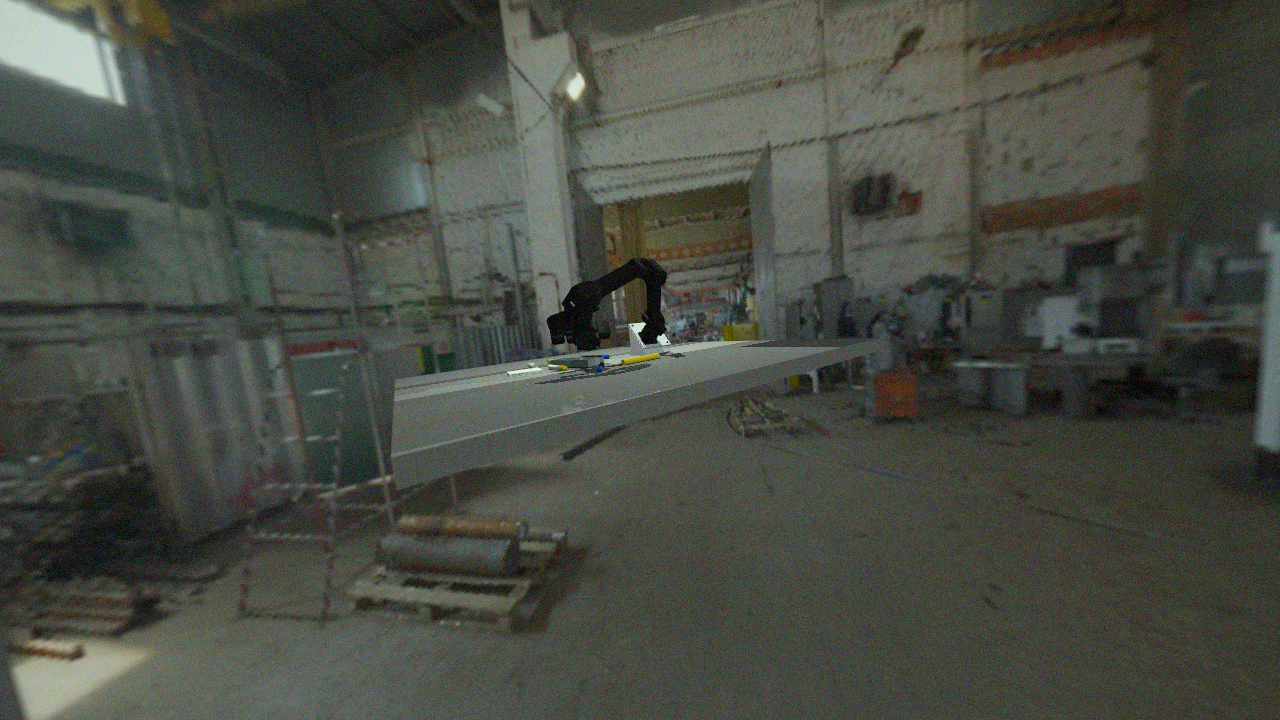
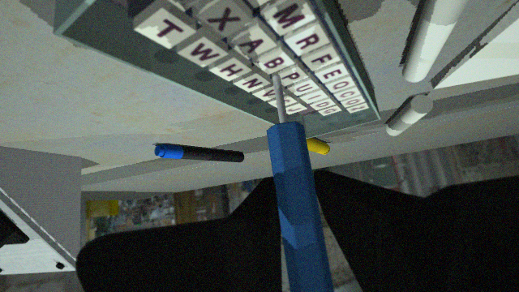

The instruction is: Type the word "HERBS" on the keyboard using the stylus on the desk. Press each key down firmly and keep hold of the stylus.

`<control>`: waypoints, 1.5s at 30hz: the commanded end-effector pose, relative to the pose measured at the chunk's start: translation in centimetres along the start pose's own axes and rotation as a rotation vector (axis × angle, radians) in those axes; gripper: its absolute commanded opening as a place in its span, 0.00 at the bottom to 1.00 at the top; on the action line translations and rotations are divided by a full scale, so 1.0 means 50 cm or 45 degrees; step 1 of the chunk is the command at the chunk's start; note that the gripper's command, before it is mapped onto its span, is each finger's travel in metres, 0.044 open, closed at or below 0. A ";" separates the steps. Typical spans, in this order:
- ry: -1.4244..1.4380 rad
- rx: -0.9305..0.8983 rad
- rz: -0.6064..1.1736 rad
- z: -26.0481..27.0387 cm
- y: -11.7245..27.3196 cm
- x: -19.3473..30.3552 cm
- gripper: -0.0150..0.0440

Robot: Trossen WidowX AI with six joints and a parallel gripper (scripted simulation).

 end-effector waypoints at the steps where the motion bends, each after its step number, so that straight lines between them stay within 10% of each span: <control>1: -0.004 -0.003 -0.005 0.000 -0.002 -0.003 0.39; 45: -0.004 -0.002 -0.003 -0.005 0.027 0.046 0.39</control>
Point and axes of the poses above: the point midway between the two fingers, 35 mm back from their tips, its own y axis back along the fingers, its own z axis across the jaws, x = y × z, the point moved 10 cm from there along y, back along the fingers, and after that the axes turned 6 degrees about -y, right-handed, at the moved point
